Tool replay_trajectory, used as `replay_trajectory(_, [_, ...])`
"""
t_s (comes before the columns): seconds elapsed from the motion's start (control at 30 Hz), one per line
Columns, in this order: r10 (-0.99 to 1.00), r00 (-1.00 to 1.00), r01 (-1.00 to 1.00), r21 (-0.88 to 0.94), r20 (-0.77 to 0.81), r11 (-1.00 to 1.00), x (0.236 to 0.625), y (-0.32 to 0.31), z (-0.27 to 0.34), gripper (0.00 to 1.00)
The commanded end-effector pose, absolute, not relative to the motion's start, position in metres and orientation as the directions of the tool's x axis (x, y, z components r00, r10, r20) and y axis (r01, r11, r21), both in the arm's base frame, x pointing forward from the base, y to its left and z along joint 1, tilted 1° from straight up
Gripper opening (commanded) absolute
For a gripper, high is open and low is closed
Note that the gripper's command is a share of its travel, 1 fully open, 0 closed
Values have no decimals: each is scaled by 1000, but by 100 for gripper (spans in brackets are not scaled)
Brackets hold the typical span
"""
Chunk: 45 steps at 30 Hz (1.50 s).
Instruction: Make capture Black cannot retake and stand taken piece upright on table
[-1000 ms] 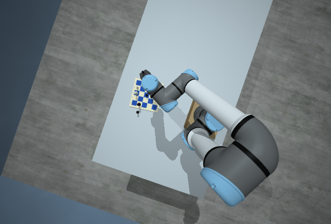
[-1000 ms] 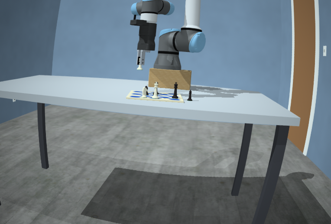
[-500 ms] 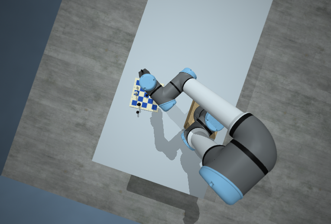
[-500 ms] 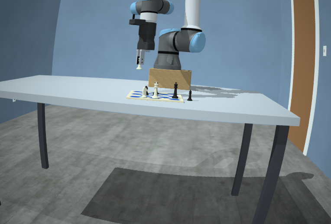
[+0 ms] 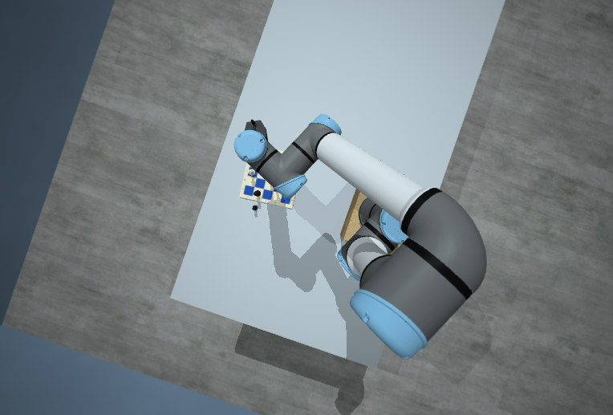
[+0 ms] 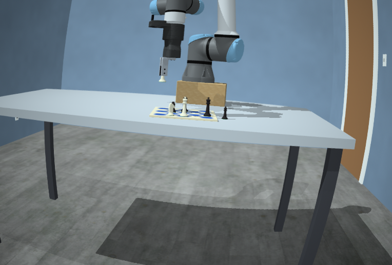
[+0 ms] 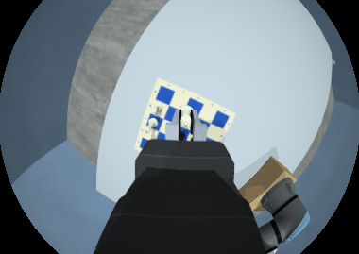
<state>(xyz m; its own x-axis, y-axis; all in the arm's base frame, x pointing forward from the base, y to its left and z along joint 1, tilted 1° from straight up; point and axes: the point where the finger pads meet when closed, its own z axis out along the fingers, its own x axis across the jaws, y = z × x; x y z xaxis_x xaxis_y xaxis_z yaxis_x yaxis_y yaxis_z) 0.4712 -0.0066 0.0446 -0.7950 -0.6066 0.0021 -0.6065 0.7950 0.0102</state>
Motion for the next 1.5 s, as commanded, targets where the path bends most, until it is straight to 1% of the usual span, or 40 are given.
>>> replay_trajectory(0.0, [-435,-900,-435,5,17,900,498,1,43,0])
replay_trajectory(0.2, [-309,-951,-309,3,18,951,516,9,41,0])
replay_trajectory(0.4, [-274,-962,-274,2,18,962,521,11,40,0])
replay_trajectory(1.07, [-267,-963,-267,2,18,964,522,12,37,0])
replay_trajectory(1.47, [-267,-964,-267,2,18,964,521,12,4,0])
